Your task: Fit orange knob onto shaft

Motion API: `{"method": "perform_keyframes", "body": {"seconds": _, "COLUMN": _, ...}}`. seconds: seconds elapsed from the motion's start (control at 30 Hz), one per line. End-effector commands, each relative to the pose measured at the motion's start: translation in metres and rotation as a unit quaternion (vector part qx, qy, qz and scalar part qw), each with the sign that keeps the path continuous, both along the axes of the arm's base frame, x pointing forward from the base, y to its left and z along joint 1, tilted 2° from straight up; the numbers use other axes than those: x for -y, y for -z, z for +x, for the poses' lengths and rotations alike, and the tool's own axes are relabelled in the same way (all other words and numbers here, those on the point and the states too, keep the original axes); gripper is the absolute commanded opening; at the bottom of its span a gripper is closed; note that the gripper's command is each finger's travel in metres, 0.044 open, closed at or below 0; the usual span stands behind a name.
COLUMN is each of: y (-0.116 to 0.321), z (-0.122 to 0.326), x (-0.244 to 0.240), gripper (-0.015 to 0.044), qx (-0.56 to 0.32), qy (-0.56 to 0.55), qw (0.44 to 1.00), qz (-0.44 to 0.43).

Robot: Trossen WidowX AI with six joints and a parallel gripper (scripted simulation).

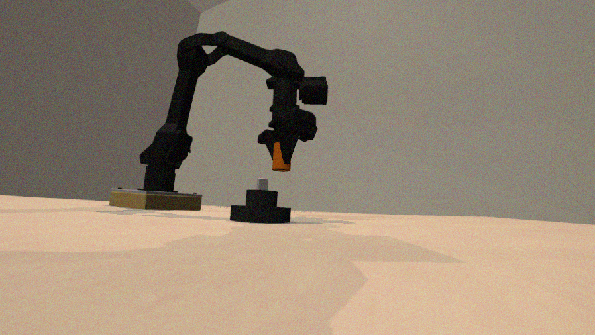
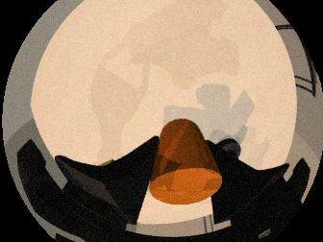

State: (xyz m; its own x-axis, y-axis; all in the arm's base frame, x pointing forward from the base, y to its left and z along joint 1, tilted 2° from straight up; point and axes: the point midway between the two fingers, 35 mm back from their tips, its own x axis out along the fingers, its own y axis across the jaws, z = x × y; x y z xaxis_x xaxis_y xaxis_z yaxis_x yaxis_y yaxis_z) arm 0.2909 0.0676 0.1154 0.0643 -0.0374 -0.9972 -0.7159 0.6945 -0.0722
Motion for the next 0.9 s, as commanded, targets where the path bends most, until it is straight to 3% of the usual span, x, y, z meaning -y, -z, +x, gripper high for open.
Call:
{"method": "perform_keyframes", "body": {"seconds": 0.0, "y": 0.021, "z": 0.003, "x": -0.001, "gripper": 0.0000, "qx": -0.007, "qy": -0.002, "qw": 1.000, "qz": 0.002}}
{"method": "perform_keyframes", "body": {"seconds": 0.47, "y": 0.096, "z": 0.012, "x": 0.001, "gripper": 0.0000, "qx": -0.012, "qy": -0.001, "qw": 1.000, "qz": 0.008}}
{"method": "perform_keyframes", "body": {"seconds": 0.73, "y": 0.102, "z": 0.012, "x": 0.003, "gripper": 0.0000, "qx": -0.013, "qy": -0.001, "qw": 1.000, "qz": 0.009}}
{"method": "perform_keyframes", "body": {"seconds": 0.87, "y": 0.100, "z": 0.012, "x": 0.003, "gripper": 0.0105, "qx": -0.011, "qy": 0.002, "qw": 1.000, "qz": 0.007}}
